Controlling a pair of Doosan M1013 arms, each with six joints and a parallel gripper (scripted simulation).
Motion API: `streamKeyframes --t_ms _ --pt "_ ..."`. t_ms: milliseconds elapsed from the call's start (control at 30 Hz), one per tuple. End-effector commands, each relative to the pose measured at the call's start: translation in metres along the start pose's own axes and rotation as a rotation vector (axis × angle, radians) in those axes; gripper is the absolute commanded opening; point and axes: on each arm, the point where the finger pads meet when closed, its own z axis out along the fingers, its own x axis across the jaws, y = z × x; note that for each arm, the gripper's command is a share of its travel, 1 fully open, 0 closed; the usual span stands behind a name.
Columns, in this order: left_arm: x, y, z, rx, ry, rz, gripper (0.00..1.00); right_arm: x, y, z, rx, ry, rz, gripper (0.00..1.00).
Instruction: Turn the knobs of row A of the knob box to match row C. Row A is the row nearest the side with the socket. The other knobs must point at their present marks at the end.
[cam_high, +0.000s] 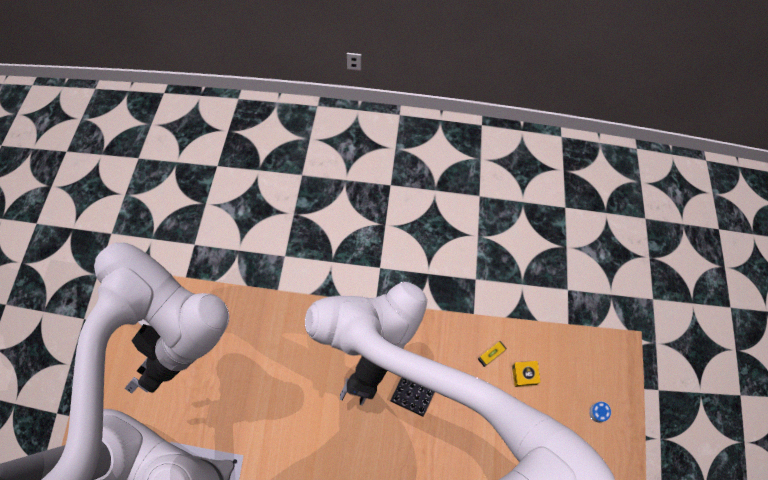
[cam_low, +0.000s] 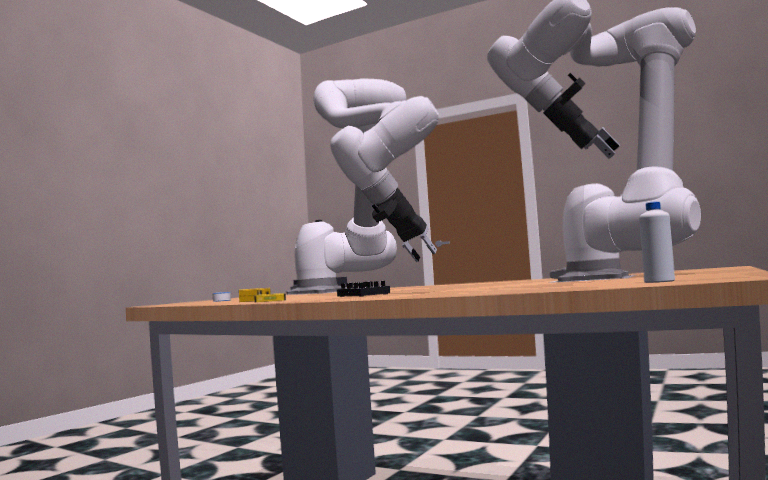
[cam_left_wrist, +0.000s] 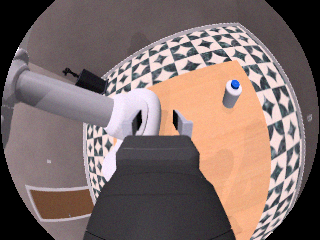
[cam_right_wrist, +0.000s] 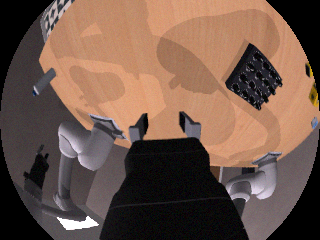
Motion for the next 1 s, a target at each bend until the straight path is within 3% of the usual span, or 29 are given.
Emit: streamKeyframes --t_ms 0,467,967 --pt "0.0 0.0 0.0 0.0 0.0 -0.003 1.0 -0.001 0.0 -0.001 0.001 -0.001 -0.001 1.0" --pt "-0.001 -0.004 0.007 -0.031 -0.027 -0.068 1.0 -0.001 0.0 -0.001 0.001 -0.001 -0.001 1.0" --pt "-0.008 -0.014 0.034 -0.136 -0.132 -0.306 1.0 -0.001 0.0 -0.001 0.001 -0.001 -0.001 1.0"
